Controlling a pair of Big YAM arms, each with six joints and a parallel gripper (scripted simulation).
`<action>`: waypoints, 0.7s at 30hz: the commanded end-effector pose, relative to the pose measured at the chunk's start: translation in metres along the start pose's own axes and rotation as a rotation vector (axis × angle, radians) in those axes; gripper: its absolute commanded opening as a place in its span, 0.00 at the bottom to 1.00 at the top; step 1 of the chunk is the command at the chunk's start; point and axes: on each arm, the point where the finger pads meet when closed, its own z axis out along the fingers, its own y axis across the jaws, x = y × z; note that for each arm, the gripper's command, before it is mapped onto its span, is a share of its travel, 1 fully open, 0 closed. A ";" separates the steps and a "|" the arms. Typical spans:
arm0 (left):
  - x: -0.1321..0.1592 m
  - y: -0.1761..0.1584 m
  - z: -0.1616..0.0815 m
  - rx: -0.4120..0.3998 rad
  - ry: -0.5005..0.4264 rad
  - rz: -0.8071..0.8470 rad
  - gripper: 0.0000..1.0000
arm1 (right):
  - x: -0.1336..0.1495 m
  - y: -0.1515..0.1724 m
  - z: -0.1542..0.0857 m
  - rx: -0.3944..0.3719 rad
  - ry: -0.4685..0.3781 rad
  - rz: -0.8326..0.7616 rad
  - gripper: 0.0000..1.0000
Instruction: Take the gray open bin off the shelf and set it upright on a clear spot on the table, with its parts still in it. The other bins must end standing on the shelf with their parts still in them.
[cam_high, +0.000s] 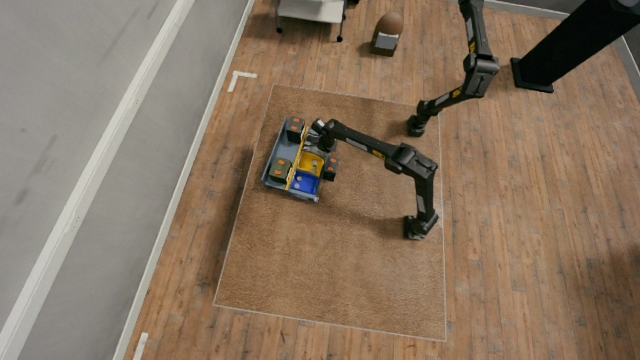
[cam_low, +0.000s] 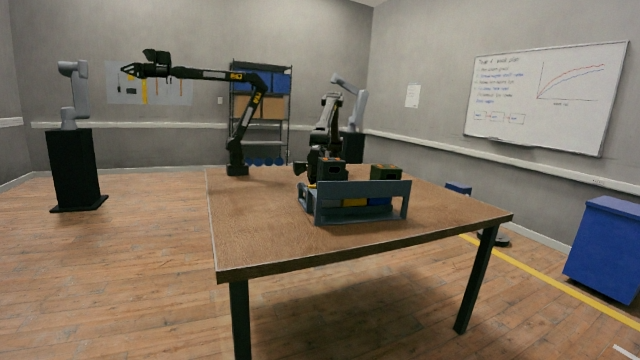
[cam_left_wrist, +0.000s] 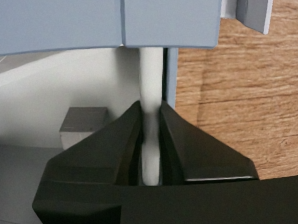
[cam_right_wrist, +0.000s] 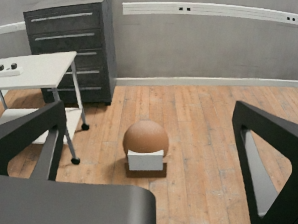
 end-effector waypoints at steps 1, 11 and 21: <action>0.002 0.002 -0.007 0.000 0.003 0.002 0.00 | -0.003 -0.004 -0.004 0.006 -0.020 -0.017 1.00; 0.001 0.003 -0.015 -0.011 -0.003 0.003 0.00 | -0.003 -0.004 -0.004 0.006 -0.020 -0.017 1.00; 0.000 0.005 -0.022 -0.022 -0.008 0.004 0.00 | -0.003 -0.004 -0.004 0.006 -0.020 -0.017 1.00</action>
